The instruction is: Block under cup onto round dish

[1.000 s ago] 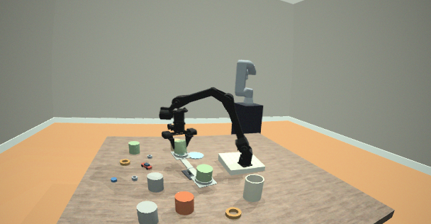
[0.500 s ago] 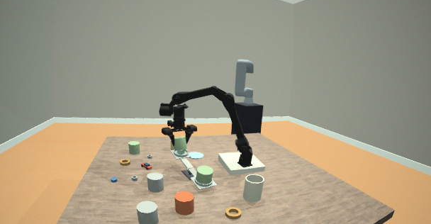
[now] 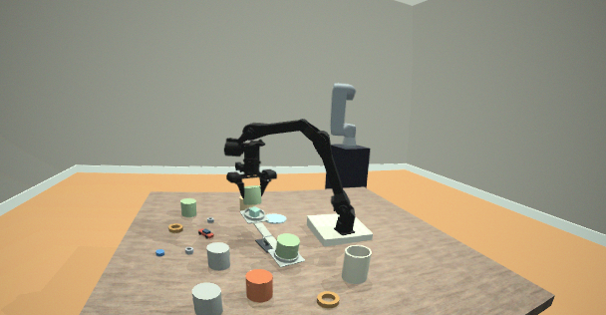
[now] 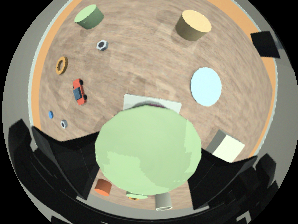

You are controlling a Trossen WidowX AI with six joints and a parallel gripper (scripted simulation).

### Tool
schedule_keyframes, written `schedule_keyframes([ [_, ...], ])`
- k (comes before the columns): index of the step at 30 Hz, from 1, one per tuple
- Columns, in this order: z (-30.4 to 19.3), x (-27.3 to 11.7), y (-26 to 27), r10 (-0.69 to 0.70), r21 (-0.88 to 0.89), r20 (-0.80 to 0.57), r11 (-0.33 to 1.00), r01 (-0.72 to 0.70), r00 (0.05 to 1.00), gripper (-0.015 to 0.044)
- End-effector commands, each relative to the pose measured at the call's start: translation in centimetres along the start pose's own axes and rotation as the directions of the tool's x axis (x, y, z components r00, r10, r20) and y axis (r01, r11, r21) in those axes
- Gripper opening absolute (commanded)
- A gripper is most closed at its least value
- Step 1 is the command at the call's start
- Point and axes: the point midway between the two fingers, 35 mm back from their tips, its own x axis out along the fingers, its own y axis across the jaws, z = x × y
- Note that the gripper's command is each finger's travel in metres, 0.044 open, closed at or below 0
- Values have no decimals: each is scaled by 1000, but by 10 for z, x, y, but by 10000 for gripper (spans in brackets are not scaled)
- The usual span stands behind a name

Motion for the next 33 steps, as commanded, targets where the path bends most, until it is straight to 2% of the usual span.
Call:
schedule_keyframes([
  [1, 0, -10, 0, 8, -4, 10, 1000, -8, 1000, 0],
  [20, -3, -34, -4, 8, -4, 10, 1000, -8, 1000, 0],
  [33, -3, -29, -4, 1, 0, 1, 1000, -1, 1000, 0],
])
